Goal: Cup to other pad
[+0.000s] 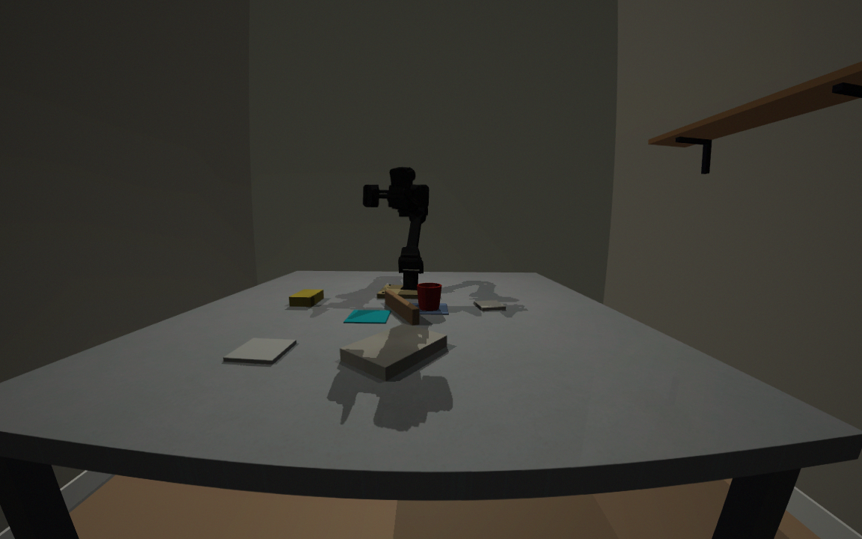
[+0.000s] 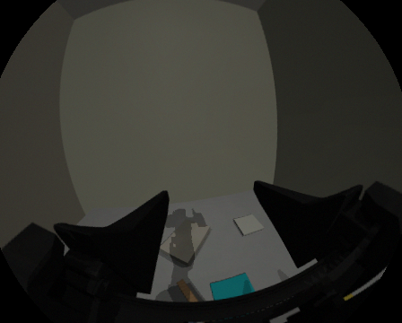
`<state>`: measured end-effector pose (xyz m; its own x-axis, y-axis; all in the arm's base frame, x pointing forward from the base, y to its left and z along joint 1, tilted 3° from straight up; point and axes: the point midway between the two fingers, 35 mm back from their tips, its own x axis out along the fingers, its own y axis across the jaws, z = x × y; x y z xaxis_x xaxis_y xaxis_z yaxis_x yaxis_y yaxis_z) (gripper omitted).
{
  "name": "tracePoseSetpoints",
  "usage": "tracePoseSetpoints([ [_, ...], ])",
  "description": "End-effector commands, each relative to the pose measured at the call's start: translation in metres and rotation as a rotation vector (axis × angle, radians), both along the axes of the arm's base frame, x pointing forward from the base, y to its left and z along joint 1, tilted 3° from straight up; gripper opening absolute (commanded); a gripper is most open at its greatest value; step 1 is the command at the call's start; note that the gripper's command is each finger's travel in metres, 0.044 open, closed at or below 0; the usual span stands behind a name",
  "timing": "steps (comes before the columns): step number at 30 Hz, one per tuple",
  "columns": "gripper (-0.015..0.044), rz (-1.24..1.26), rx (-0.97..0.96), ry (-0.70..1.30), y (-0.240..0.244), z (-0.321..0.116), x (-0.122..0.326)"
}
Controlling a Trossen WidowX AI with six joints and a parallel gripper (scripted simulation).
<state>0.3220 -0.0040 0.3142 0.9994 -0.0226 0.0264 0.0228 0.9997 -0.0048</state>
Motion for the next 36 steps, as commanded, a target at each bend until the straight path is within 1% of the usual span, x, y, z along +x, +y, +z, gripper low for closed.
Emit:
tracePoseSetpoints([
  [1,0.0374,0.004,-0.013,0.016,0.001,-0.003,0.001],
  [3,0.0321,0.041,-0.12,0.146,0.011,-0.026,0.01],
  [5,0.0269,0.128,-0.294,0.342,0.027,-0.062,0.016],
  [8,0.019,0.316,-0.559,0.613,0.05,-0.112,0.008],
  [10,0.0148,0.417,-0.671,0.718,0.059,-0.132,0.0],
  [17,0.0148,0.824,-1.005,1.009,0.081,-0.179,-0.044],
  [20,0.0148,1.036,-1.131,1.111,0.087,-0.19,-0.068],
  [24,0.0148,1.306,-1.251,1.205,0.094,-0.195,-0.099],
  [36,0.0148,1.324,-1.258,1.211,0.096,-0.195,-0.103],
])
